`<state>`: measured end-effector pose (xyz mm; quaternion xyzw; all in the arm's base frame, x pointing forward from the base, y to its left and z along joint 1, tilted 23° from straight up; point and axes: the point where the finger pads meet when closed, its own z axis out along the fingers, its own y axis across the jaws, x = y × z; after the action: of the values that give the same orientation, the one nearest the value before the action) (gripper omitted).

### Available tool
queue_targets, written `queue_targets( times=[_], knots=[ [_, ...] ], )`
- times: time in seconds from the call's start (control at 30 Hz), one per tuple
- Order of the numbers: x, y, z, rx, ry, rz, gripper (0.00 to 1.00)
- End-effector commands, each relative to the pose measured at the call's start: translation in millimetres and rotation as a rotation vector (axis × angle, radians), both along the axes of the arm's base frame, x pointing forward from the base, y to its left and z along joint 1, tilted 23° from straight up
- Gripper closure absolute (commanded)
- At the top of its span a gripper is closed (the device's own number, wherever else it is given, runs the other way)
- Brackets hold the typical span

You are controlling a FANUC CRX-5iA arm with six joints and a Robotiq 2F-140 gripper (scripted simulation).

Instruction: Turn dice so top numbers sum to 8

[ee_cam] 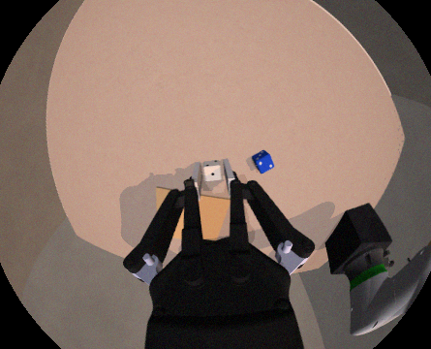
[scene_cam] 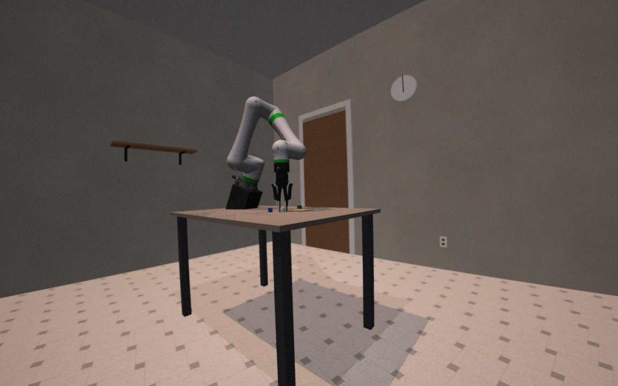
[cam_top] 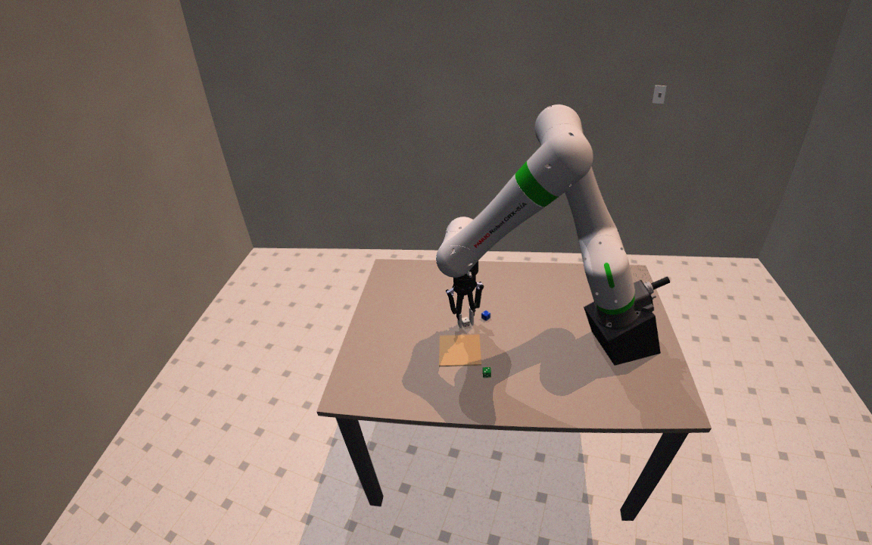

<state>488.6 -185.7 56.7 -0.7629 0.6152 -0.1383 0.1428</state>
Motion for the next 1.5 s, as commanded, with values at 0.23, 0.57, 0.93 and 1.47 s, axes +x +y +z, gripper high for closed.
queue_targets(
  times=[0.23, 0.57, 0.93, 1.47],
  knots=[
    [0.1, -0.1, 0.2, 0.0, 0.0, 0.0, 0.75],
    [0.1, -0.1, 0.2, 0.0, 0.0, 0.0, 0.75],
    [0.1, -0.1, 0.2, 0.0, 0.0, 0.0, 0.87],
    [0.1, -0.1, 0.2, 0.0, 0.0, 0.0, 0.87]
  ],
)
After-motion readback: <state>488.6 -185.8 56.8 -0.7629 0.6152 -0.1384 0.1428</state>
